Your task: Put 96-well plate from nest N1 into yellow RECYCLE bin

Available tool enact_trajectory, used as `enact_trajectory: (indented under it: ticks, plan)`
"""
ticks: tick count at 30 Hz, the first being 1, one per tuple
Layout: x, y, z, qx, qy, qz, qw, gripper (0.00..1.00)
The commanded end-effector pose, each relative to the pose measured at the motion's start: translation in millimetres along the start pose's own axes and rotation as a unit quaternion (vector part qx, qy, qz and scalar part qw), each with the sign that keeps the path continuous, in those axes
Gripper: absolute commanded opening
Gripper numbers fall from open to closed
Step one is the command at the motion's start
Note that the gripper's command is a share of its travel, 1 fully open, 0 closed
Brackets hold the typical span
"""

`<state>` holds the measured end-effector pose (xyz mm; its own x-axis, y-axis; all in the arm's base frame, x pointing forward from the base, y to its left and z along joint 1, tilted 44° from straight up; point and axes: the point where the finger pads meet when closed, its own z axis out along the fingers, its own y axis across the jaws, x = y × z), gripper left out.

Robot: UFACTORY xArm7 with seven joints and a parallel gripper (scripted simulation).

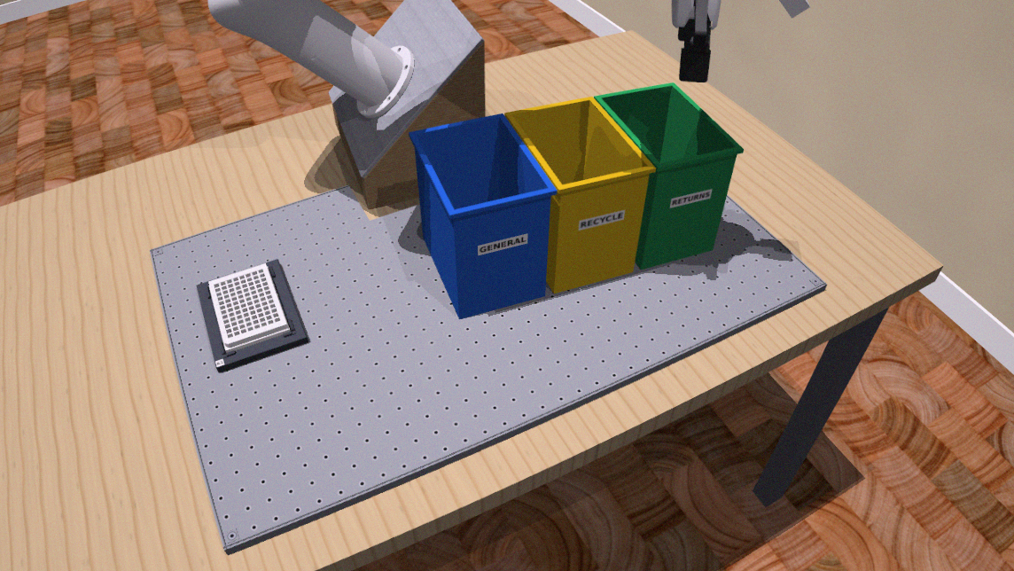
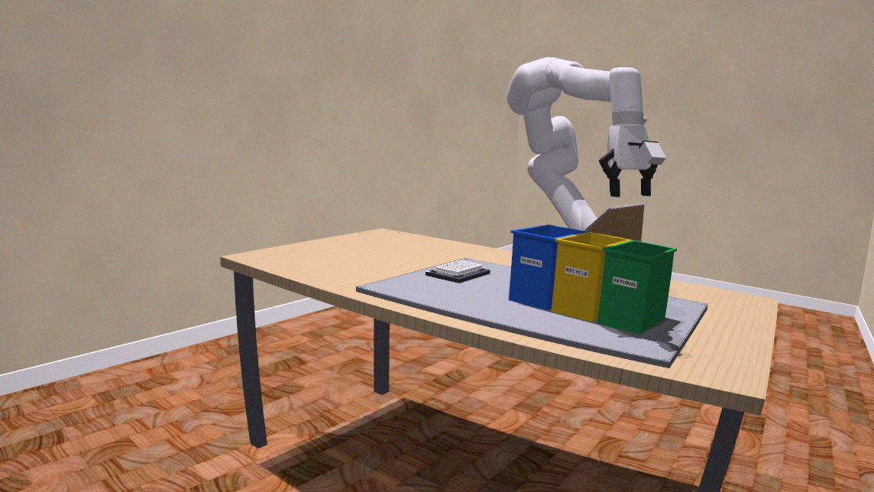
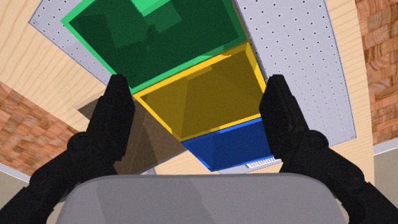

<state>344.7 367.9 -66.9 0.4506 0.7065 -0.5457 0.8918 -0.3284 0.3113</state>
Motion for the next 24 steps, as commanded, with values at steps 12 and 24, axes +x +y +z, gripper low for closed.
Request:
enact_trajectory:
  ticks: [12,24]
  plan:
    - [-35.6,53.3,-23.2,0.017,0.014,0.04,0.999,1.0]
    - [-65.3,89.3,-34.1,0.028,0.024,0.078,0.996,1.0]
